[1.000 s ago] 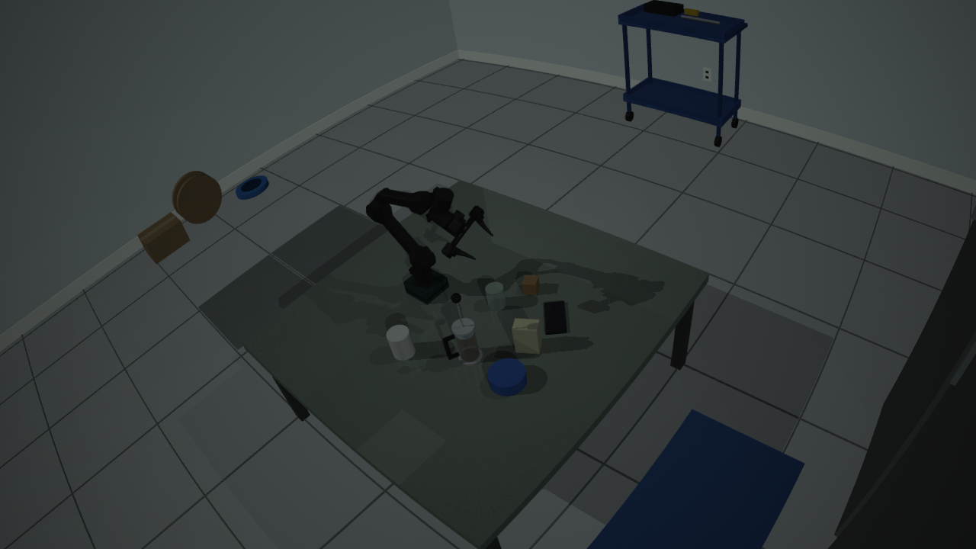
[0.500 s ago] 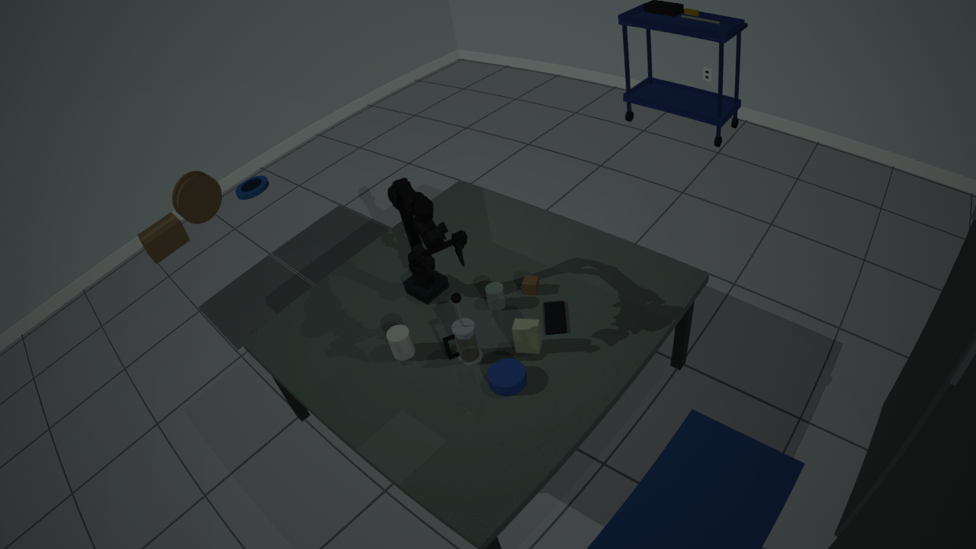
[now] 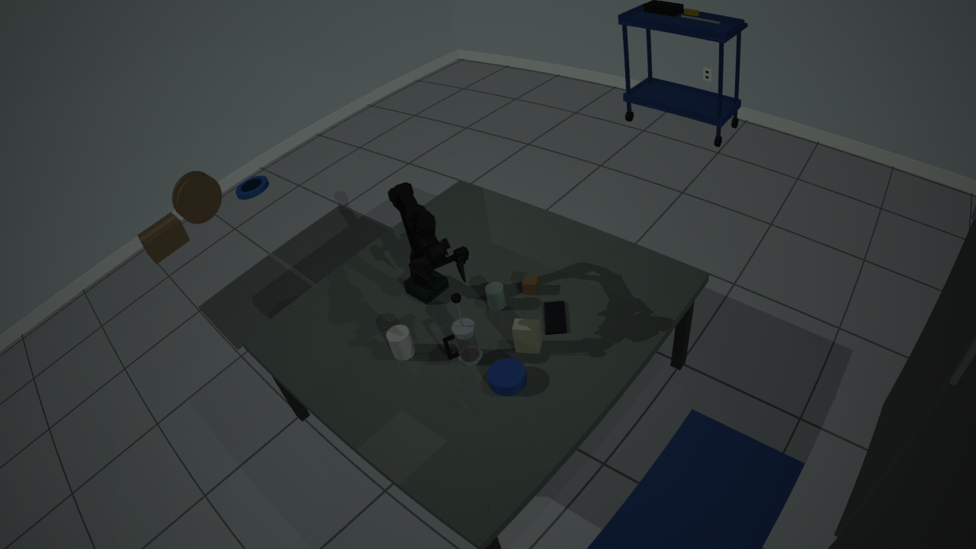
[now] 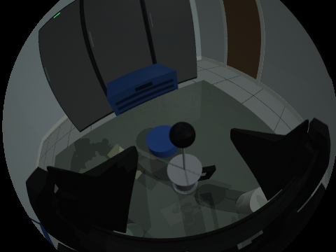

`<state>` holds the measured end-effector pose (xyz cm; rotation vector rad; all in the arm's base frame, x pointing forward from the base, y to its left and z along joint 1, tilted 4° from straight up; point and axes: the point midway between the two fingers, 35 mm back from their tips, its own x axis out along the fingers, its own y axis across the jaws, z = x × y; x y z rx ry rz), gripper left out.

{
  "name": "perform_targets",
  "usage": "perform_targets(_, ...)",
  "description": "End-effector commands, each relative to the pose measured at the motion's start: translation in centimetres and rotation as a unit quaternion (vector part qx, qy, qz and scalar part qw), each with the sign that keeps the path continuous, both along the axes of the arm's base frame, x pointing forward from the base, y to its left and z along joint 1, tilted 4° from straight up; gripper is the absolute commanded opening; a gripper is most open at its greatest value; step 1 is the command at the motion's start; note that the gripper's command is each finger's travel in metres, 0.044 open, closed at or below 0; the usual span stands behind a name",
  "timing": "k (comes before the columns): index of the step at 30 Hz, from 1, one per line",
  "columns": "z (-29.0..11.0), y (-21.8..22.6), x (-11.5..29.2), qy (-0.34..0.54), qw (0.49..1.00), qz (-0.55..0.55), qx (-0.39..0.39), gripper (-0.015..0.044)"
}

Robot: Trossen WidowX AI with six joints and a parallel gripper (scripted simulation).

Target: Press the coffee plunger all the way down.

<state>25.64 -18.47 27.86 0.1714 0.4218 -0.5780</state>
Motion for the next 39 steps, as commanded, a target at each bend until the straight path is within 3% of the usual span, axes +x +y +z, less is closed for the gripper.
perform_targets(1,-0.4,-0.3,0.4,0.003,1.000,0.000,-0.003,0.0440)
perform_targets(22,-1.8,-1.9,2.8,0.002,1.000,0.000,-0.004,0.0440)
perform_targets(34,-1.8,-1.9,2.8,0.002,1.000,0.000,-0.004,0.0125)
perform_targets(39,-1.8,-1.9,2.8,0.002,1.000,0.000,-0.004,0.0122)
